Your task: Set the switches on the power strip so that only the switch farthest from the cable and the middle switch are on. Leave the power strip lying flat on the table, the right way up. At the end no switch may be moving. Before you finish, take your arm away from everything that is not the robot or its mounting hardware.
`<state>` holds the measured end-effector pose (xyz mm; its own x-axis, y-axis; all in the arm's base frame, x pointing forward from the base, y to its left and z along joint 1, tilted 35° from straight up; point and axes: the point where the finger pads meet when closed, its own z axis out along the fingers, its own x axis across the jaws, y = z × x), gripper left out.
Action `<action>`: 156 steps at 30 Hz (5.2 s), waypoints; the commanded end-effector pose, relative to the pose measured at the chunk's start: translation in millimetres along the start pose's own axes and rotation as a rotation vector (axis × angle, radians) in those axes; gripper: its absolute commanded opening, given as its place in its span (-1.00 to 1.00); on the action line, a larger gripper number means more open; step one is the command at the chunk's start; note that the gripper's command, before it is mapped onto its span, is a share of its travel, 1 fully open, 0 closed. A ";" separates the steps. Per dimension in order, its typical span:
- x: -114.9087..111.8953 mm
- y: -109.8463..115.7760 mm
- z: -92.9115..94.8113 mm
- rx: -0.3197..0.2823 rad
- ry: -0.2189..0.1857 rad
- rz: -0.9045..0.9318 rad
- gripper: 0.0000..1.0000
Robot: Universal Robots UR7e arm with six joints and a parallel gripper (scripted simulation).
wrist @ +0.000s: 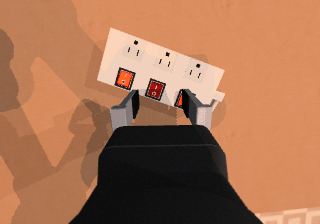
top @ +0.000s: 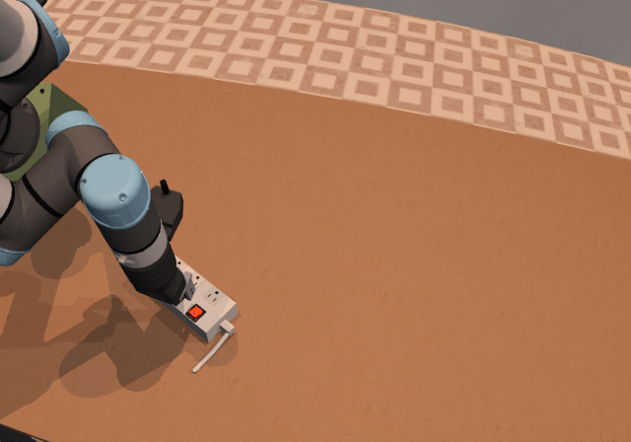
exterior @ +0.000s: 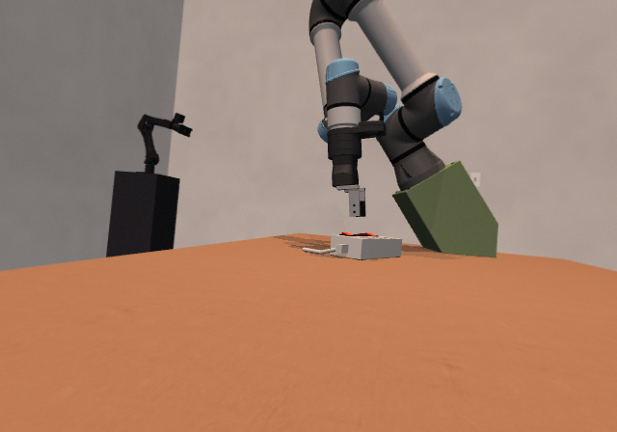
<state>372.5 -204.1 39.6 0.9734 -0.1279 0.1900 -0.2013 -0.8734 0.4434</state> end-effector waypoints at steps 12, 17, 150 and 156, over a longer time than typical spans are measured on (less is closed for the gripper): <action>0.3 0.1 -0.3 0.000 0.001 0.000 1.00; 1.7 -1.4 -19.7 -0.028 0.000 -0.027 1.00; -5.4 -14.3 -12.4 -0.071 0.112 1.922 -1.00; -5.4 -14.3 -12.4 -0.071 0.112 1.922 -1.00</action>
<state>368.5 -185.1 42.8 -0.5364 -0.7210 0.4388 -0.8392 0.4002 -0.3682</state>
